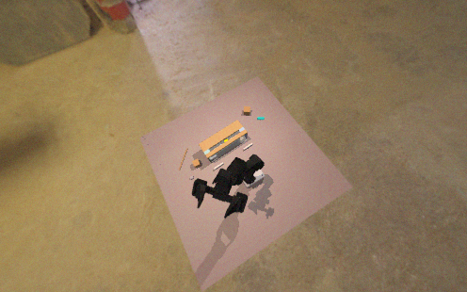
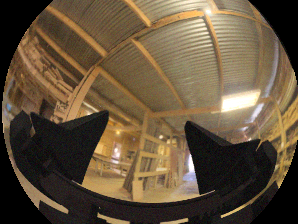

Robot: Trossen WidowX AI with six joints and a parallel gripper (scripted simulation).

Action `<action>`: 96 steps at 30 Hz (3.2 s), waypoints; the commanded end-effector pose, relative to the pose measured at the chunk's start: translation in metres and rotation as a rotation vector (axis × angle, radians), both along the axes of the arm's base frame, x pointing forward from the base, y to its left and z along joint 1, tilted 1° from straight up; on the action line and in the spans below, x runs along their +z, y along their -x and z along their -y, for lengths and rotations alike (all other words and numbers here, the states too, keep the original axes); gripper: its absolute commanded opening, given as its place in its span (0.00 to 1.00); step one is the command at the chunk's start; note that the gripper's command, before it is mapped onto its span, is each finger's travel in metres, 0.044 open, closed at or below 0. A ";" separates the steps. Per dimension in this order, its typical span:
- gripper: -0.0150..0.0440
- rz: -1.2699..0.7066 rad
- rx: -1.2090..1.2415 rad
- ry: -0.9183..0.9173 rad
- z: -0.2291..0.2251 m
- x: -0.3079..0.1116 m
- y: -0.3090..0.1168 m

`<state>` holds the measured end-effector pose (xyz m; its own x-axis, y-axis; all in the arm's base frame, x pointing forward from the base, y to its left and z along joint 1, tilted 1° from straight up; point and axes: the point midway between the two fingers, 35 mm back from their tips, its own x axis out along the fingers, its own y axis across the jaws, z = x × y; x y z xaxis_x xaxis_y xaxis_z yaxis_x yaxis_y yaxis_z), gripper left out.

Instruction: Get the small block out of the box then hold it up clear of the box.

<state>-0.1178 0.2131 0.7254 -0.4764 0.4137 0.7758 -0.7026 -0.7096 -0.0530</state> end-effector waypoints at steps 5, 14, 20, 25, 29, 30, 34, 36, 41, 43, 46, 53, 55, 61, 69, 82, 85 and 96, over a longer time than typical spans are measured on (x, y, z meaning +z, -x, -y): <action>0.93 0.121 -0.357 0.235 -0.103 -0.063 -0.039; 0.93 0.176 -0.565 0.442 -0.161 -0.118 -0.096; 0.93 0.291 -0.814 0.646 -0.198 -0.181 -0.162; 0.93 0.401 -0.994 0.836 -0.210 -0.239 -0.221; 0.93 0.501 -1.117 1.010 -0.207 -0.288 -0.270; 0.93 0.527 -1.143 1.055 -0.204 -0.301 -0.282; 0.93 0.634 -1.225 1.245 -0.186 -0.349 -0.327; 0.93 0.671 -1.252 1.329 -0.172 -0.370 -0.348; 0.93 0.767 -1.280 1.542 -0.134 -0.419 -0.388; 0.93 0.799 -1.278 1.616 -0.118 -0.435 -0.400; 0.93 0.857 -1.260 1.733 -0.096 -0.458 -0.414; 0.93 1.062 -1.050 2.134 -0.004 -0.531 -0.441; 0.93 1.108 -0.950 2.240 0.024 -0.548 -0.442; 0.93 1.216 -0.542 2.485 0.108 -0.588 -0.429; 0.93 1.258 -0.257 2.553 0.150 -0.602 -0.413; 0.93 1.258 -0.257 2.553 0.149 -0.611 -0.415; 0.93 1.258 -0.257 2.553 0.149 -0.616 -0.415; 0.93 1.258 -0.258 2.553 0.149 -0.634 -0.417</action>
<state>0.3002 0.0652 0.1012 0.0792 -0.3311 -0.9403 -0.9913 -0.1255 -0.0394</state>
